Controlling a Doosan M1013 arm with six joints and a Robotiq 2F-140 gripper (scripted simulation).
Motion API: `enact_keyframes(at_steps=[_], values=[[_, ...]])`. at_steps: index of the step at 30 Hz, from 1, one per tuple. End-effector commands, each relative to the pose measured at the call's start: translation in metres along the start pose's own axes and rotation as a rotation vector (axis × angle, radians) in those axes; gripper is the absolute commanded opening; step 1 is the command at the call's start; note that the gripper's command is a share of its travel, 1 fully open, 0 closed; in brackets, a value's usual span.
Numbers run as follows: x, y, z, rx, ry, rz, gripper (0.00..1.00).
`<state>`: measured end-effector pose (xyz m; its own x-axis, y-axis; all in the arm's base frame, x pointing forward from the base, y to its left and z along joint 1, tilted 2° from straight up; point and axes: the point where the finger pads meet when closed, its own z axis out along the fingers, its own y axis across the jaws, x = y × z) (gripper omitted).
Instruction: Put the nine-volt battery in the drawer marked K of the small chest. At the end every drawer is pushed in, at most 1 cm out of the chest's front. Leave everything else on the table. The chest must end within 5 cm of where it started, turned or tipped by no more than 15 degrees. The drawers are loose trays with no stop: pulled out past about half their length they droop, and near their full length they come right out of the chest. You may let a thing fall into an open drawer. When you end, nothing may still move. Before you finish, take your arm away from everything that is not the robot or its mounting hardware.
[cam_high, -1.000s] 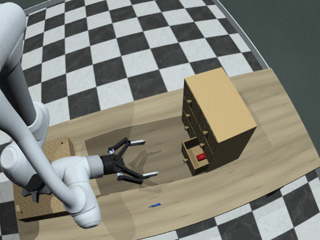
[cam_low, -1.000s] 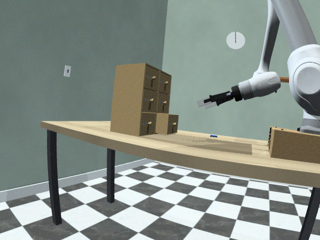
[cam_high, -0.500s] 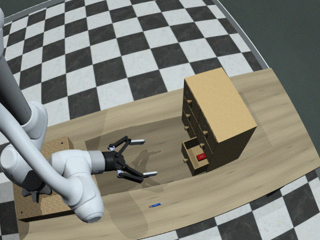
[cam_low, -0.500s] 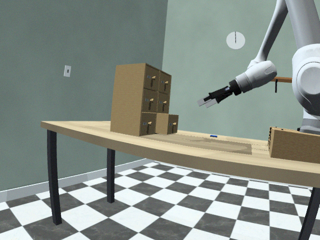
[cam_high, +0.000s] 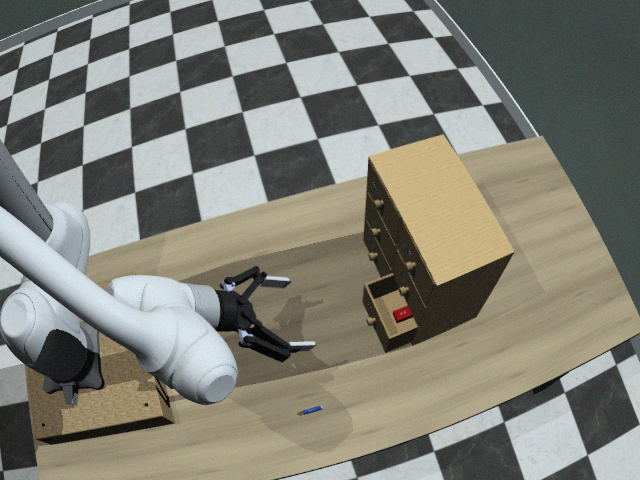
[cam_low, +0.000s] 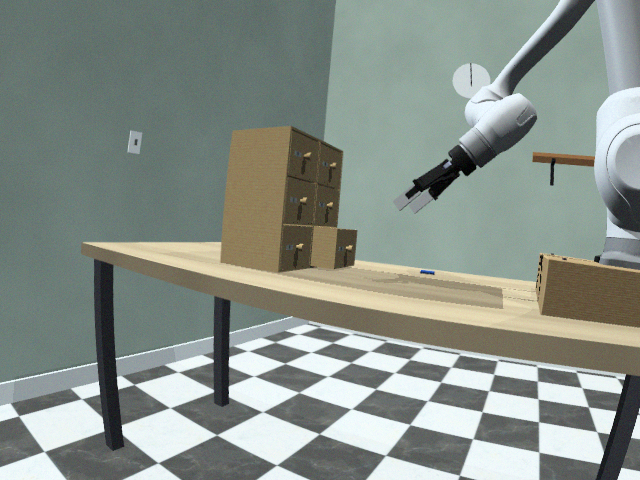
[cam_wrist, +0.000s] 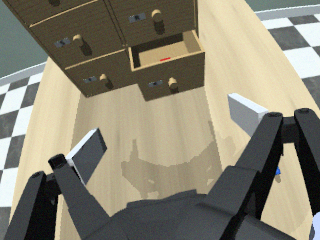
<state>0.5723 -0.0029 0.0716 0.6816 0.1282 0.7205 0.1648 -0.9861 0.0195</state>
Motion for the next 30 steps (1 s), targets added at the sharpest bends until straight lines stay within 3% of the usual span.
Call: enact_keyframes(at_steps=[1, 30], values=[[0.0060, -0.0008, -0.0005, 0.026, -0.065, -0.001, 1.00], [0.0117, -0.0009, -0.0051, 0.027, -0.281, -0.004, 1.00]])
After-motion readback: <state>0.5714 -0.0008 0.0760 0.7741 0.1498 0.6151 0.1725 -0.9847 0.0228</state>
